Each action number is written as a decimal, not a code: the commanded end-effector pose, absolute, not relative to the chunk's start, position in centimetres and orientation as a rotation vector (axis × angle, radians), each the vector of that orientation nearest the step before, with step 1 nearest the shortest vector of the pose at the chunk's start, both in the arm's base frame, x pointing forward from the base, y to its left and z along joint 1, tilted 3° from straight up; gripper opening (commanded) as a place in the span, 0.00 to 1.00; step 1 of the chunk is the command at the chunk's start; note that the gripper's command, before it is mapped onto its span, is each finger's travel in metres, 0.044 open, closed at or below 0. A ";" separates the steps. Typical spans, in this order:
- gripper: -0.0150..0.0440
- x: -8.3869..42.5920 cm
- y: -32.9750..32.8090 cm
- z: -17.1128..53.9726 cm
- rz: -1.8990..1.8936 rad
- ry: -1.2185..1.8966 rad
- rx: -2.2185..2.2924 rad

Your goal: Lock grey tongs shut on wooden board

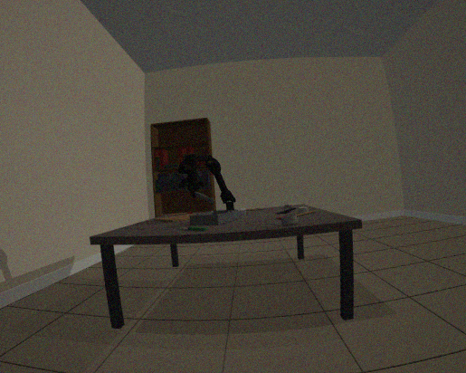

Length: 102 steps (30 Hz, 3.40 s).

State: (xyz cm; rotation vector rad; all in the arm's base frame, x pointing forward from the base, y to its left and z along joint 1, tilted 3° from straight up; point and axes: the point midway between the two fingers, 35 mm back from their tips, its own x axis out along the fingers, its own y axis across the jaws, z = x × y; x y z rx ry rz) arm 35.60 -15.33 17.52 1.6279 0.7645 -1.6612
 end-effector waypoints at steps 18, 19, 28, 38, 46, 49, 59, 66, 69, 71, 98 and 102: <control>0.00 28.7 -24.1 18.6 -2.009 0.232 2.034; 0.00 28.7 -24.1 18.6 -2.009 0.232 2.034; 0.00 26.4 -26.2 18.6 -2.093 0.067 2.129; 0.00 21.3 -29.9 18.8 -2.241 -0.316 2.303; 0.00 17.0 -32.0 18.9 -2.327 -0.648 2.409; 0.00 15.4 -32.6 18.9 -2.352 -0.782 2.442; 0.00 11.8 -33.7 19.0 -2.389 -1.090 2.499; 0.00 11.8 -33.9 18.9 -2.363 -1.103 2.519; 0.00 11.8 -34.2 18.7 -2.298 -1.132 2.568; 0.00 11.9 -34.4 18.5 -2.243 -1.156 2.607; 0.00 11.4 -36.3 17.5 -1.438 -1.341 2.955; 0.00 11.3 -36.3 17.6 -1.319 -1.348 2.980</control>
